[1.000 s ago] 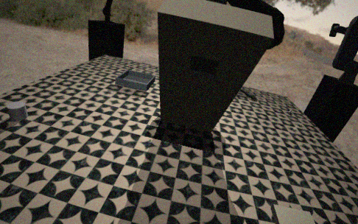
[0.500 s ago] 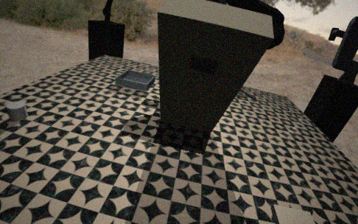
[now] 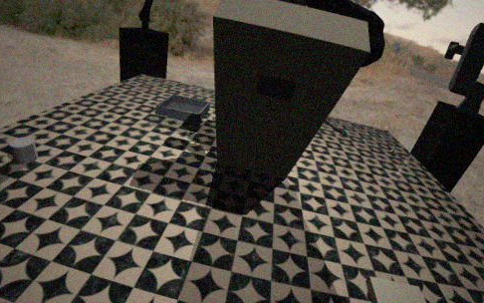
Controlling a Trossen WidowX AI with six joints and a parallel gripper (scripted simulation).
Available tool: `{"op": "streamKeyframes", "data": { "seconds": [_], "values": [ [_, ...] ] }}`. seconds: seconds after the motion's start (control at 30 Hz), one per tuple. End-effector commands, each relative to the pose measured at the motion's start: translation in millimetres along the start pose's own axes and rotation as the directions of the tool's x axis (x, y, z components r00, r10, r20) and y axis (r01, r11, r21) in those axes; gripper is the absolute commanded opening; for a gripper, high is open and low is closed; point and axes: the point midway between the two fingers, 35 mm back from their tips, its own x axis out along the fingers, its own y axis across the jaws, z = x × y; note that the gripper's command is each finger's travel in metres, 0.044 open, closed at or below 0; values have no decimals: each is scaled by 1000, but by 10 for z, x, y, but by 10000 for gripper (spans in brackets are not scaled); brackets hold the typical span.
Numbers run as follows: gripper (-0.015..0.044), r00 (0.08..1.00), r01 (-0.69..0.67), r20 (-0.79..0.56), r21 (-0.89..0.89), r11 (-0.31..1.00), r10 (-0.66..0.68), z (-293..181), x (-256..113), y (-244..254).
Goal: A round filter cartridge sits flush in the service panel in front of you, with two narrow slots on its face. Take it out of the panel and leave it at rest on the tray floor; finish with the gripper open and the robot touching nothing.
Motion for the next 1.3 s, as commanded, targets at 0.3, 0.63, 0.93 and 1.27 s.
{"op": "streamKeyframes", "data": {
  "seconds": [0.3,0.63,0.93,1.27],
  "values": [
    [74,1000,-1,0,1,1000,1,0,2,1],
    [0,1000,1,4,-67,998,-1,0,31,-4],
    [0,1000,6,9,-367,930,-3,1,64,-10],
    [0,1000,8,9,-662,749,-3,1,69,-11]
  ]
}}
